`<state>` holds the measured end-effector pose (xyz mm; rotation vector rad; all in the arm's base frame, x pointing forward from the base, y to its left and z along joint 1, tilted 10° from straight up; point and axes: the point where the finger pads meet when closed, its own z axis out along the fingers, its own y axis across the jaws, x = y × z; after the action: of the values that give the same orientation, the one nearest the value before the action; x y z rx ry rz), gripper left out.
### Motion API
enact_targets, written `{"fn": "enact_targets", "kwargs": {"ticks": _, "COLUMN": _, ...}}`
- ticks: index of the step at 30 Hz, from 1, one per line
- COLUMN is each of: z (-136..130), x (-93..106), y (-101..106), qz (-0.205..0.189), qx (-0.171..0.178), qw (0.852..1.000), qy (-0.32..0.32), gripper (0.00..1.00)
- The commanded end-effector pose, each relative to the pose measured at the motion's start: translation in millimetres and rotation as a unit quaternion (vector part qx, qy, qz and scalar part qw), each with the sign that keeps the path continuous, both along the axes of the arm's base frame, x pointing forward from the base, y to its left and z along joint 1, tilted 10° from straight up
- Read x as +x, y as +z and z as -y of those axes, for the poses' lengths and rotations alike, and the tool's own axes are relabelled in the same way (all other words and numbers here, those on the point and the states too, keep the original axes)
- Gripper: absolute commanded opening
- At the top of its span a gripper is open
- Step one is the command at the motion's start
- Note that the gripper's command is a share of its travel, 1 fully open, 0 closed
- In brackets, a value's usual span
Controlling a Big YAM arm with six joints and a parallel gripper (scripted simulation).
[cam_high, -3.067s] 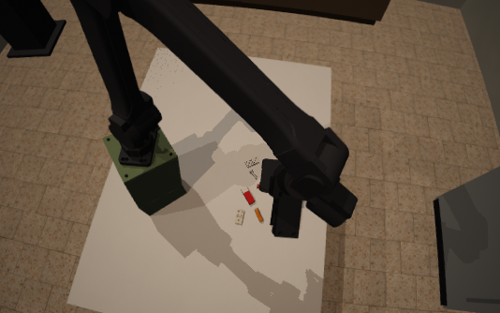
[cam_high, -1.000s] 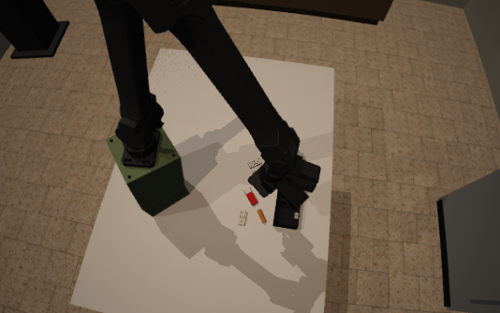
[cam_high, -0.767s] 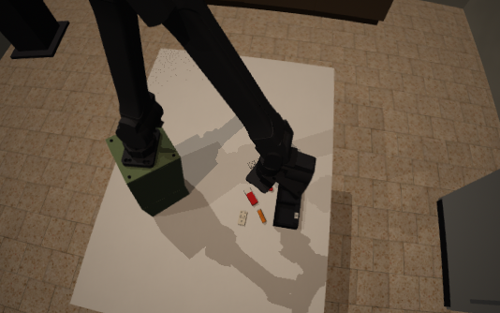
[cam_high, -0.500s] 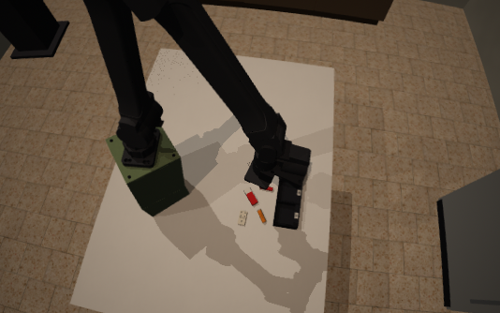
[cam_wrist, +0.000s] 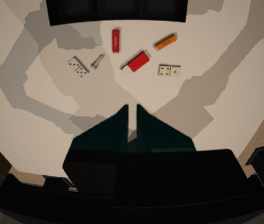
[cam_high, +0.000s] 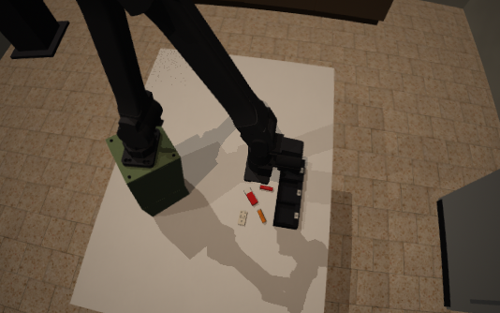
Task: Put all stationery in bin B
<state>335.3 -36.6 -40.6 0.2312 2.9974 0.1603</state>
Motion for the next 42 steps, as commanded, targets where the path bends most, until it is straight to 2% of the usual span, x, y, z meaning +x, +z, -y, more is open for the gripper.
{"fn": "enact_targets", "kwargs": {"ticks": 1, "z": 2.4, "x": 1.5, "y": -0.5, "qz": 0.01, "qx": -0.002, "qw": 1.0, "qy": 0.013, "gripper": 0.08}}
{"fn": "enact_targets", "kwargs": {"ticks": 3, "z": 2.9, "x": 1.8, "y": 0.2, "qz": 0.011, "qx": -0.002, "qw": 1.0, "qy": 0.012, "gripper": 0.08}}
{"fn": "enact_targets", "kwargs": {"ticks": 4, "z": 10.7, "x": 24.6, "y": 0.1, "qz": 0.021, "qx": -0.001, "qw": 1.0, "qy": -0.013, "gripper": 0.08}}
{"fn": "enact_targets", "kwargs": {"ticks": 10, "z": 27.1, "x": 56.1, "y": -35.5, "qz": 0.02, "qx": -0.002, "qw": 1.0, "qy": -0.002, "gripper": 0.08}}
{"fn": "enact_targets", "kwargs": {"ticks": 12, "z": 27.1, "x": 56.1, "y": -35.5, "qz": 0.02, "qx": -0.002, "qw": 1.0, "qy": -0.002, "gripper": 0.08}}
{"fn": "enact_targets", "kwargs": {"ticks": 13, "z": 23.9, "x": 62.3, "y": -41.4, "qz": 0.02, "qx": -0.002, "qw": 1.0, "qy": 0.005, "gripper": 0.08}}
{"fn": "enact_targets", "kwargs": {"ticks": 27, "z": 67.0, "x": 137.4, "y": -121.5, "qz": 0.018, "qx": -0.003, "qw": 1.0, "qy": -0.001, "gripper": 0.08}}
{"fn": "enact_targets", "kwargs": {"ticks": 31, "z": 57.0, "x": 139.8, "y": -124.7, "qz": 0.011, "qx": -0.001, "qw": 1.0, "qy": 0.01, "gripper": 0.08}}
{"fn": "enact_targets", "kwargs": {"ticks": 33, "z": 61.7, "x": 149.6, "y": -105.1, "qz": 0.027, "qx": -0.005, "qw": 1.0, "qy": 0.008, "gripper": 0.08}}
{"fn": "enact_targets", "kwargs": {"ticks": 35, "z": 64.3, "x": 149.6, "y": -104.6, "qz": 0.026, "qx": -0.005, "qw": 1.0, "qy": 0.005, "gripper": 0.08}}
{"fn": "enact_targets", "kwargs": {"ticks": 38, "z": 62.0, "x": 140.5, "y": -120.5, "qz": 0.009, "qx": -0.001, "qw": 1.0, "qy": 0.004, "gripper": 0.08}}
{"fn": "enact_targets", "kwargs": {"ticks": 42, "z": 57.8, "x": 145.9, "y": -130.9, "qz": 0.017, "qx": -0.002, "qw": 1.0, "qy": 0.004, "gripper": 0.08}}
